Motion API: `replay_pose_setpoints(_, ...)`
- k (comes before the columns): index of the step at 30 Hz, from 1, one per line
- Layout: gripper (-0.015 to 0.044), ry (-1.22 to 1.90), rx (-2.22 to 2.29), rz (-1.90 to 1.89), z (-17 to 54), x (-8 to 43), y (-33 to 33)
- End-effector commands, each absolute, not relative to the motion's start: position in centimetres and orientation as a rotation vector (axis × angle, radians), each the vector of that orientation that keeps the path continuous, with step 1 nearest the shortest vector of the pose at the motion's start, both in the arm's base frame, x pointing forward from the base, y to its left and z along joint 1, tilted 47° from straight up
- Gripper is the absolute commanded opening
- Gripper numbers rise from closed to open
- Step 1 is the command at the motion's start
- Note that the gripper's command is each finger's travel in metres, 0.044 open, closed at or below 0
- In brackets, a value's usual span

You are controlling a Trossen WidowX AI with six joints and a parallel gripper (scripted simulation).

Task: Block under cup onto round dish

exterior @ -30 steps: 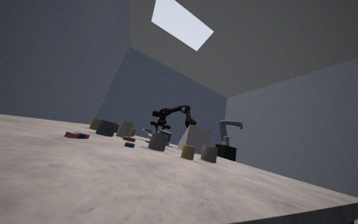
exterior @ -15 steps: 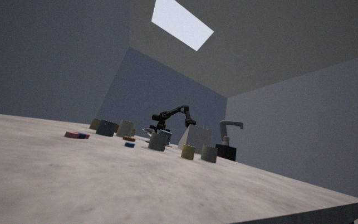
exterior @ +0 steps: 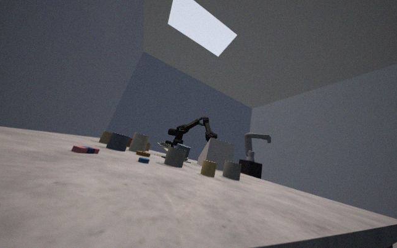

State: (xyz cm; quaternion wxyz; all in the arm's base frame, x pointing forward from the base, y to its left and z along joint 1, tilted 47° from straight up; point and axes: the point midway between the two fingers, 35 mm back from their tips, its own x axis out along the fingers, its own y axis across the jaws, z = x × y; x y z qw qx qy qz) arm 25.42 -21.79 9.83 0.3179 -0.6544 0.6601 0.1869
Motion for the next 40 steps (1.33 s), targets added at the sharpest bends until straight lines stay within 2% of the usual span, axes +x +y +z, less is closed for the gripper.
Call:
replay_pose_setpoints(1, 0.0053, 1.737, -1.721, 0.489, 9.9, 25.4, -21.8)
replay_pose_setpoints(16, 0.0440, 1.737, -1.706, 0.468, 9.8, 25.5, -21.8)
replay_pose_setpoints(40, 0.0440, 1.733, -1.718, 0.511, 15.6, 24.8, -14.8)
